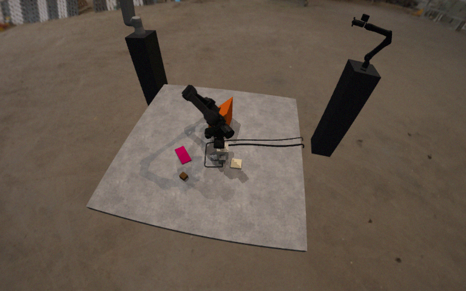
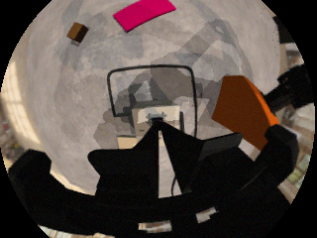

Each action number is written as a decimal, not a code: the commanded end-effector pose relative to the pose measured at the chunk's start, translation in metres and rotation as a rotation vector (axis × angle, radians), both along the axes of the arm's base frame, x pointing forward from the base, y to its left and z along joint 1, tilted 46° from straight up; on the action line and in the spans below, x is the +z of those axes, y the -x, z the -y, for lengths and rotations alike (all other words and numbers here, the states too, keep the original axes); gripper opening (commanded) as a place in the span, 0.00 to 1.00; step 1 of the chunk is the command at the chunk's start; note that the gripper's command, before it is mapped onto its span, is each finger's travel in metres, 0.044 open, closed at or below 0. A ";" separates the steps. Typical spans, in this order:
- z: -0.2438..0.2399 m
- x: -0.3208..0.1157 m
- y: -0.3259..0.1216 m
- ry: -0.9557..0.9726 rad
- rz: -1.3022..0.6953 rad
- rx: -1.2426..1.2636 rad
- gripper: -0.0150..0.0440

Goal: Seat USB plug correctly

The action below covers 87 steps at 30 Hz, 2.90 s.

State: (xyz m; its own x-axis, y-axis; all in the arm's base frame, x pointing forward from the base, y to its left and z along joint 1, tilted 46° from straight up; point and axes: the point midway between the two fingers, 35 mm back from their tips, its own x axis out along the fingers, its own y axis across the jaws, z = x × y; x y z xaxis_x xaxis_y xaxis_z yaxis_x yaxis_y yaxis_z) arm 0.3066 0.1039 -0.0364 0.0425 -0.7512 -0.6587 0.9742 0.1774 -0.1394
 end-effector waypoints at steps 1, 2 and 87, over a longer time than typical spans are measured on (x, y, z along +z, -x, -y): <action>0.002 -0.001 0.000 0.004 -0.001 0.003 0.25; 0.002 -0.001 0.000 0.004 -0.001 0.003 0.25; 0.002 -0.003 0.000 -0.001 0.000 0.005 0.42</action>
State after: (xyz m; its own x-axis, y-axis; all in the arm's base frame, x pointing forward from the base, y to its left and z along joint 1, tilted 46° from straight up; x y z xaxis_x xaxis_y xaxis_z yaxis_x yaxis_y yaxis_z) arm 0.3065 0.1022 -0.0394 0.0464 -0.7505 -0.6592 0.9732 0.1827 -0.1395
